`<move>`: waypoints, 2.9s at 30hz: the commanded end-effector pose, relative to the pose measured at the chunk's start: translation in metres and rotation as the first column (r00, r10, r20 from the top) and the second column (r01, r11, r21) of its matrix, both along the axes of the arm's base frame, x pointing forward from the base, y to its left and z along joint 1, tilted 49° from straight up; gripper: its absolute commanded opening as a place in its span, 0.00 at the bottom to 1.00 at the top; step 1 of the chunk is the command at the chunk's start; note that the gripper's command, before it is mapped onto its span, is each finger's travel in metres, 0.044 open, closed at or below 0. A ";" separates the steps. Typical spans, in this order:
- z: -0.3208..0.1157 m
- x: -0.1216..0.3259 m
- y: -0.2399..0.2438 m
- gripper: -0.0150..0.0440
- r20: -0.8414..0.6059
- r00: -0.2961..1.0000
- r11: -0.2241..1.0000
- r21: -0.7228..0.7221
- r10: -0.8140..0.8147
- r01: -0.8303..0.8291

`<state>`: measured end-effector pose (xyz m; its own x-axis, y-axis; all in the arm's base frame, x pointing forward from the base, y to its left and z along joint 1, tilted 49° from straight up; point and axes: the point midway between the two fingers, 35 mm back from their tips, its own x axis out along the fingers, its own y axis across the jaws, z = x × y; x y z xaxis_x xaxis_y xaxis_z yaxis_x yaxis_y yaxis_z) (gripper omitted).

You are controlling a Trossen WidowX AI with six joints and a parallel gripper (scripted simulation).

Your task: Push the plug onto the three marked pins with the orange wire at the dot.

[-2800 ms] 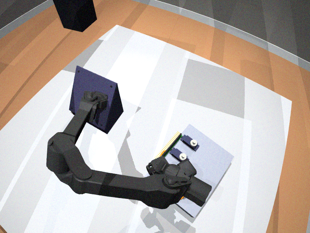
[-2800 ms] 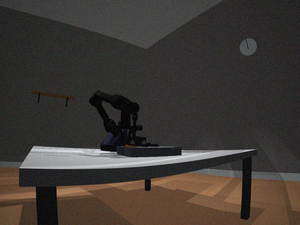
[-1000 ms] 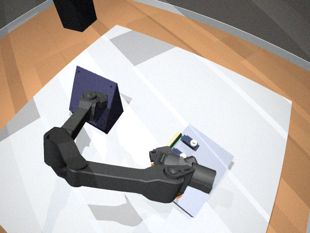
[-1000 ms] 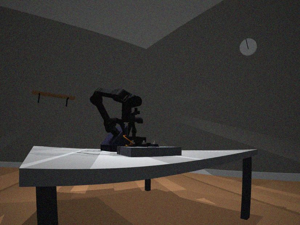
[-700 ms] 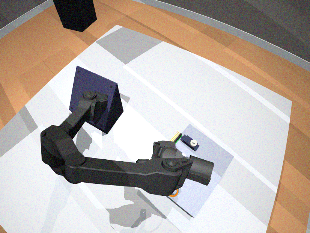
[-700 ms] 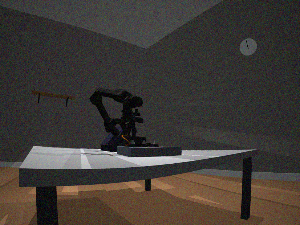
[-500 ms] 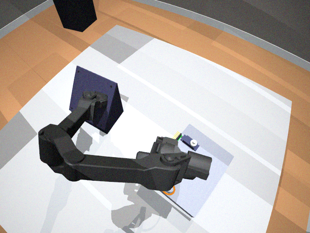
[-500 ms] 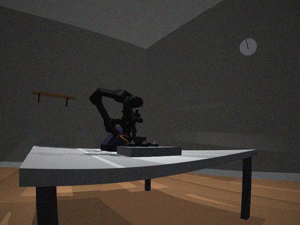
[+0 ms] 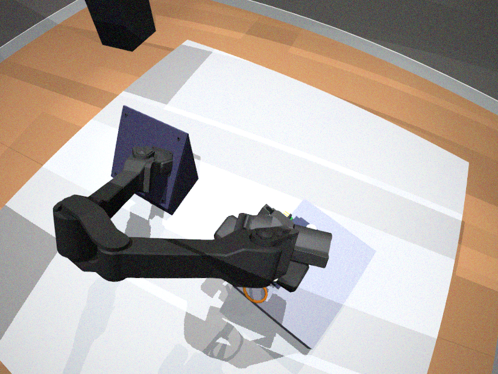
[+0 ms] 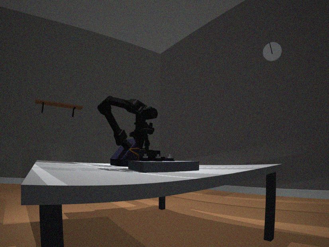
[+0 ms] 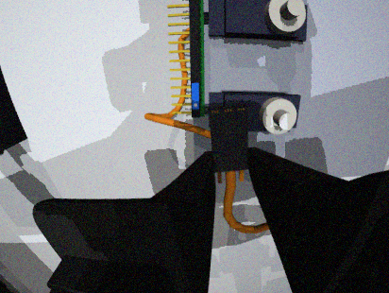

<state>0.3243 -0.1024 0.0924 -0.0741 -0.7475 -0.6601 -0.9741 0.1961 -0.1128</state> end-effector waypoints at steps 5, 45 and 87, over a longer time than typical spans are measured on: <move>-0.009 -0.013 0.007 0.25 0.162 0.975 0.988 0.000 -0.151 0.153; -0.040 -0.077 0.034 0.25 0.783 0.139 0.612 0.348 -0.607 0.710; -0.062 -0.058 -0.002 0.25 0.802 -0.088 0.514 0.458 -0.590 0.725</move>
<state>0.2635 -0.1036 0.0305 -0.0866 -0.7485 -0.6575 0.3069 0.6078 -0.7324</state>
